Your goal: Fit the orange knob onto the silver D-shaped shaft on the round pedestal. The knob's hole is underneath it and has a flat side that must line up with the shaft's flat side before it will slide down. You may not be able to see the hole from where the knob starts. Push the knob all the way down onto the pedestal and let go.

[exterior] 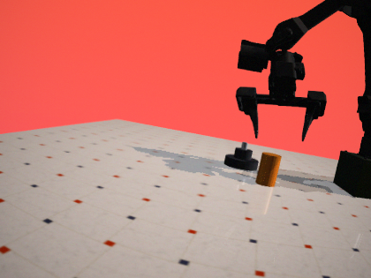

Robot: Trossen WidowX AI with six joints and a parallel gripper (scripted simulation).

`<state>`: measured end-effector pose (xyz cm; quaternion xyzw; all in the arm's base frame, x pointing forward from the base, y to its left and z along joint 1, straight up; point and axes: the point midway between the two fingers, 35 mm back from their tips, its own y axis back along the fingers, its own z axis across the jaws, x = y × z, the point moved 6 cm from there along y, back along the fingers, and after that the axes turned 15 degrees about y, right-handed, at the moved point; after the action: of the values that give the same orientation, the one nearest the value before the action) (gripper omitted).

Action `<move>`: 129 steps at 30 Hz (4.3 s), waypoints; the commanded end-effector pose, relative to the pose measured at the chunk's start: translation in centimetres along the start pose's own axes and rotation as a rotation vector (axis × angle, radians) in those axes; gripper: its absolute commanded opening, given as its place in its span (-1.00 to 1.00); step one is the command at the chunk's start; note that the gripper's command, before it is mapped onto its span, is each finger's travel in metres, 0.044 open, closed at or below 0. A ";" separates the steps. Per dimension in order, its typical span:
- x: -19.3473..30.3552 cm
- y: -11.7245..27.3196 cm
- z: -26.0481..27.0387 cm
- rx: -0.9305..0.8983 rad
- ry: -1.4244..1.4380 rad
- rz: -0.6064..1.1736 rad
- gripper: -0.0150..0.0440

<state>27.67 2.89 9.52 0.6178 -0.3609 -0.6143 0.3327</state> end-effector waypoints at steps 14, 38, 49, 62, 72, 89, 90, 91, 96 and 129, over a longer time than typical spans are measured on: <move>-4.5 2.7 -0.5 0.006 -0.015 0.537 1.00; -4.4 2.6 -0.5 0.429 -1.552 0.416 1.00; -2.7 -0.4 -0.5 0.428 -1.552 0.416 1.00; -1.6 -2.3 -0.5 0.428 -1.552 0.416 1.00; -0.7 -3.7 -0.6 0.428 -1.552 0.416 1.00; 0.7 -6.0 -0.6 0.428 -1.552 0.416 1.00; 0.8 -6.2 -0.6 0.428 -1.552 0.416 1.00; 0.8 -6.3 -0.6 0.428 -1.552 0.416 1.00; 1.3 -7.0 -0.5 0.428 -1.552 0.416 1.00; -1.8 -2.0 -1.8 0.429 -1.552 0.415 -0.49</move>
<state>29.21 5.44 6.82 -0.0168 -0.7046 -0.7091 -0.0226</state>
